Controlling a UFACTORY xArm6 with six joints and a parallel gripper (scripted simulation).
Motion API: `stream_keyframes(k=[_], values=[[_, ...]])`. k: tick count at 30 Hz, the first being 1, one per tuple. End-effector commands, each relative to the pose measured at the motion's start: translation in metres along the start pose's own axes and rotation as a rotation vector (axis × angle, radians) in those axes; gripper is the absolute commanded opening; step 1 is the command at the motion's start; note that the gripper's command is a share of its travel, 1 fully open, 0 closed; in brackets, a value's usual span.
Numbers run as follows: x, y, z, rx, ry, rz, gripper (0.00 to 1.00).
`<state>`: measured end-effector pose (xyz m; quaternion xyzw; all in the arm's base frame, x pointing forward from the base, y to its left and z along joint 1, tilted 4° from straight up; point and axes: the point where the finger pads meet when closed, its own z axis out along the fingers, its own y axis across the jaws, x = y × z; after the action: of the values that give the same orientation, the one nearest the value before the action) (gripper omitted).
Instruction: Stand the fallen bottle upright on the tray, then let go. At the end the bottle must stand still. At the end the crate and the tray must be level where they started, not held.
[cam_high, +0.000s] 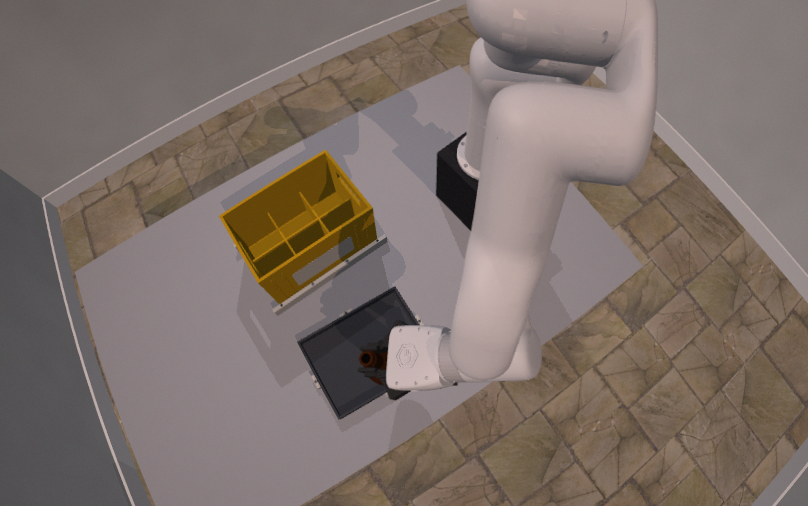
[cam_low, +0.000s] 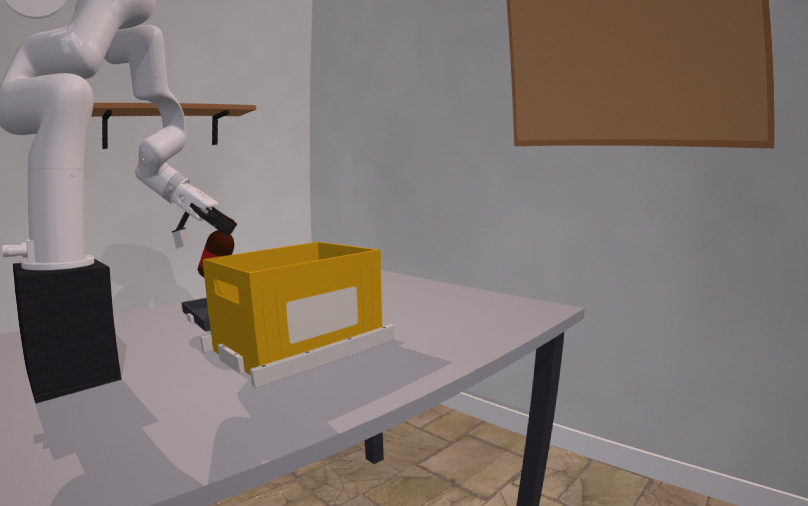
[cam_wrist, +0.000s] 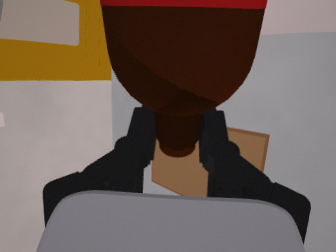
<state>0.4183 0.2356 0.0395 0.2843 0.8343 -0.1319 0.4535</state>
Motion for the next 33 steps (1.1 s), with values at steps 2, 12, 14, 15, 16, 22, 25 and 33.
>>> stream_keyframes(k=[2,12,14,15,16,22,25,33], values=[[-0.0009,0.0013,-0.0009,-0.002,-0.040,0.003,0.00],[-0.0010,0.0017,-0.0018,-0.004,-0.088,0.005,0.00],[-0.0010,0.0018,-0.0020,-0.005,-0.097,0.005,0.00],[-0.0010,0.0018,-0.0021,-0.006,-0.100,0.005,0.00],[-0.0010,0.0019,-0.0022,-0.006,-0.103,0.005,0.00],[-0.0011,0.0020,-0.0024,-0.007,-0.110,0.005,0.00],[-0.0011,0.0020,-0.0024,-0.007,-0.110,0.005,0.00],[-0.0011,0.0020,-0.0024,-0.007,-0.110,0.005,0.00]])
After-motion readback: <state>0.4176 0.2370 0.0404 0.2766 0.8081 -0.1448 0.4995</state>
